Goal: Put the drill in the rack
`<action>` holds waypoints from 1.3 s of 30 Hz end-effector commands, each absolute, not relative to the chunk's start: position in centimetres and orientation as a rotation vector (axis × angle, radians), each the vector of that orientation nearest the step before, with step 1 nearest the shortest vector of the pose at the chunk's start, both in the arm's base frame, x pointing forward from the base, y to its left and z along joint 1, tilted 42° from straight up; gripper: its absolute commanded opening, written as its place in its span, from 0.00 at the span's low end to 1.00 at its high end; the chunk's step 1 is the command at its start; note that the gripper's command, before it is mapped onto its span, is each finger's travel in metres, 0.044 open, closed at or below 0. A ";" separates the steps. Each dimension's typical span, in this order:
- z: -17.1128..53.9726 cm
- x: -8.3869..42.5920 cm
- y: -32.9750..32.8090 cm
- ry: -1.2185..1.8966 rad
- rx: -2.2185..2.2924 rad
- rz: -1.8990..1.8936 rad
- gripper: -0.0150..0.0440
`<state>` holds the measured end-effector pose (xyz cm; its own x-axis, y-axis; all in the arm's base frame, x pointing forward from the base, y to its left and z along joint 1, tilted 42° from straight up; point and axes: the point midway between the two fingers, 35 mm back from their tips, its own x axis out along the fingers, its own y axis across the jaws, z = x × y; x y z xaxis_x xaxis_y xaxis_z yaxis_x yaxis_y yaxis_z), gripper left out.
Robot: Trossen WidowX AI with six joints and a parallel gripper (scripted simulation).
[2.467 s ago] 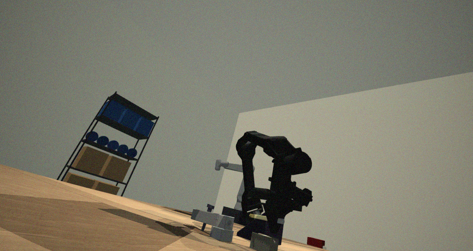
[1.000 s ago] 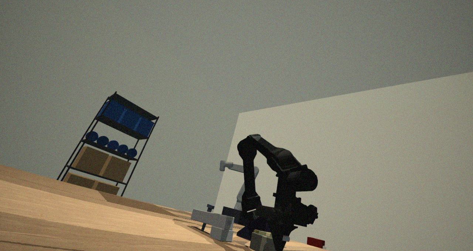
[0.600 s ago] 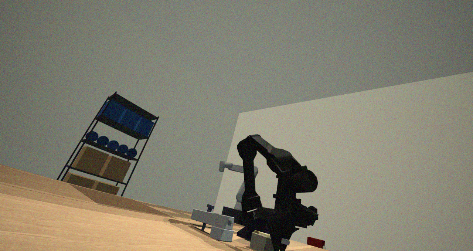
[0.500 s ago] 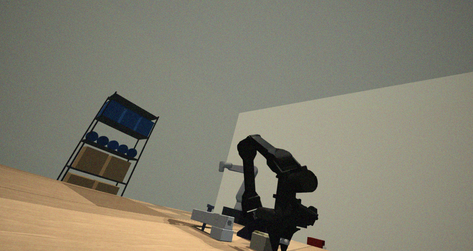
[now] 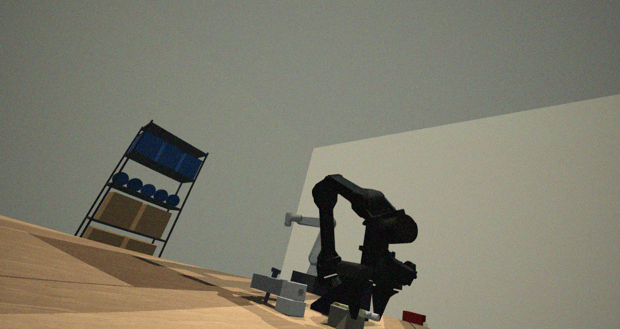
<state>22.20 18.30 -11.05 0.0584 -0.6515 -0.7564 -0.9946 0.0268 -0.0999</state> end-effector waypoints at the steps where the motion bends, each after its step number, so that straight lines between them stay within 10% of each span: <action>1: -9.7 22.1 19.5 1.653 -1.685 0.676 1.00; 15: -7.2 22.6 21.6 1.655 -1.630 0.679 1.00; 39: 6.1 42.4 2.4 0.913 -0.213 0.362 1.00</action>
<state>41.34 6.02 3.30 0.4290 0.1935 -0.8823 -0.4681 0.8830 -0.0339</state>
